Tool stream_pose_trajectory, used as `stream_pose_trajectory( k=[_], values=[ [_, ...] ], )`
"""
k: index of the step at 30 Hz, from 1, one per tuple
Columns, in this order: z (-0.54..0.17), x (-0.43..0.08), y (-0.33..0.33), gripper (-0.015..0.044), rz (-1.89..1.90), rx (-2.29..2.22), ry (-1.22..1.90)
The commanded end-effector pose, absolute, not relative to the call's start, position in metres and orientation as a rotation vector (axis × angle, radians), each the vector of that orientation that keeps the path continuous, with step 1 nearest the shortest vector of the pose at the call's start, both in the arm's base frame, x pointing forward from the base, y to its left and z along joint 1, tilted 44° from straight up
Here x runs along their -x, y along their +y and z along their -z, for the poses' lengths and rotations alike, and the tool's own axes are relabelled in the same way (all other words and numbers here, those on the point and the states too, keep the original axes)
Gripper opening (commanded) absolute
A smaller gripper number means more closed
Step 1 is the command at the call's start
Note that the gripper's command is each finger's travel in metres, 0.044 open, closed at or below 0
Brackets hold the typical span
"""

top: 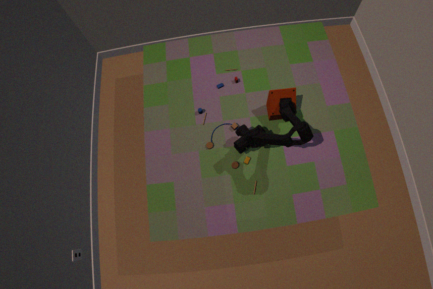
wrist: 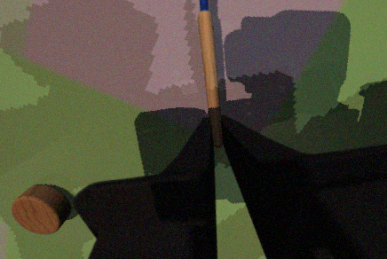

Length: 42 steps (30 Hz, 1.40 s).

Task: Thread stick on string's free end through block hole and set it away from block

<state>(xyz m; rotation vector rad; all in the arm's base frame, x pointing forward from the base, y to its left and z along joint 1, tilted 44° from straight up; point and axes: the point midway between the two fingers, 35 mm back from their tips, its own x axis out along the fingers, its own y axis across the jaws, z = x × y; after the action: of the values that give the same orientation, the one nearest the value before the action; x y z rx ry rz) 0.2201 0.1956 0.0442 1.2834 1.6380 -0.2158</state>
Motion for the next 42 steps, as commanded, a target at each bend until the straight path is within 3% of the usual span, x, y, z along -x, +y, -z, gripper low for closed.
stream_pose_trajectory(
  k=[1,6,14,19,26,35,42],
  values=[
    [-0.043,-0.214,0.201,0.0,0.198,-1.271,1.661],
    [-0.043,-0.214,0.201,0.0,0.198,-1.271,1.661],
    [-0.051,-0.223,0.188,0.021,0.216,-1.282,1.636],
    [-0.101,-0.225,0.142,0.021,0.205,-1.286,1.629],
    [-0.103,-0.225,0.14,0.021,0.205,-1.286,1.628],
    [-0.113,-0.226,0.128,0.044,0.215,-1.283,1.628],
    [-0.12,-0.226,0.122,0.044,0.213,-1.283,1.628]
  ],
)
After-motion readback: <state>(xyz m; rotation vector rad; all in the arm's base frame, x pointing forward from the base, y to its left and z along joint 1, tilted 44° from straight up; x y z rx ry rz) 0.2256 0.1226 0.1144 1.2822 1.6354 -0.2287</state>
